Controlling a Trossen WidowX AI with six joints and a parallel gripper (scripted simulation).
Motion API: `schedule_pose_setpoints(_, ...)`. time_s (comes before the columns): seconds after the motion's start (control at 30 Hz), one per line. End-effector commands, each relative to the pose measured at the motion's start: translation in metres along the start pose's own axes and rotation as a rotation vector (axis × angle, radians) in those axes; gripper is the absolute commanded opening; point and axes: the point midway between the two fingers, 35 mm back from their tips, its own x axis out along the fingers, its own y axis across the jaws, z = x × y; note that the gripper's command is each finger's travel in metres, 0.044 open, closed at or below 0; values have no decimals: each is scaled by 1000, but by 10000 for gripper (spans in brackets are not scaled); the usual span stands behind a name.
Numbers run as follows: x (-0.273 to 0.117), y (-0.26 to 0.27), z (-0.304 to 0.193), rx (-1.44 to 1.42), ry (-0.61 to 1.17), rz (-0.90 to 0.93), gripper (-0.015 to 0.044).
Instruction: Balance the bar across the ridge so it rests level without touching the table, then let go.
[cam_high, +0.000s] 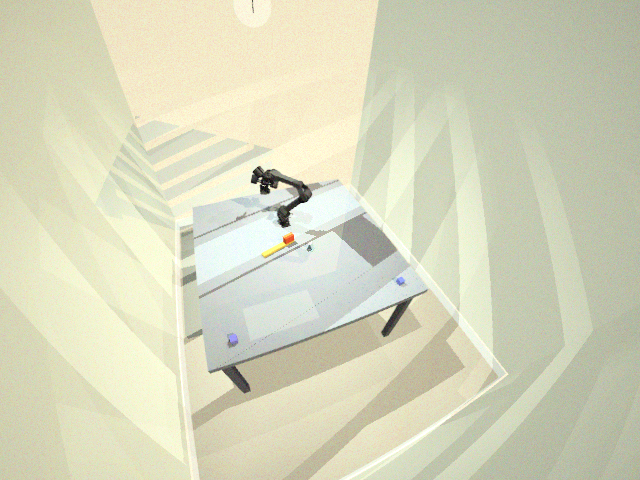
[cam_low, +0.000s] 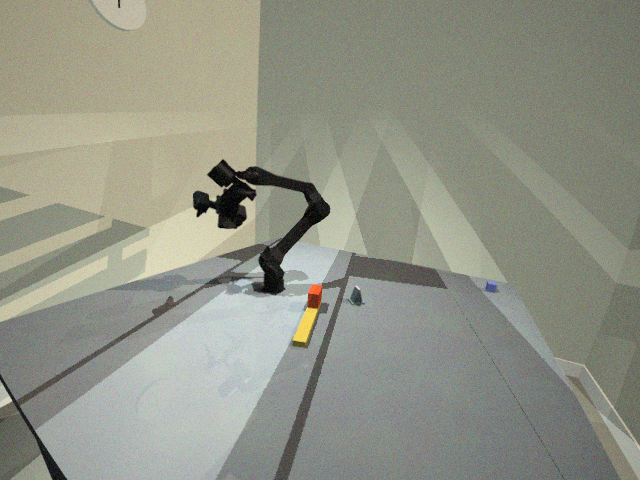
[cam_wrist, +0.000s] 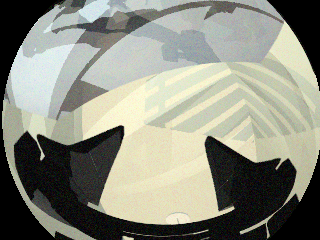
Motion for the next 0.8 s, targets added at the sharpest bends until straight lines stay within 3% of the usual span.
schedule_pose_setpoints(0.0, 0, 0, 0, 2, -2, -2, 374)
schedule_pose_setpoints(0.1, -2, -7, 7, 29, -31, -24, 315)
schedule_pose_setpoints(0.77, -27, -54, 73, 242, -307, -133, 315)
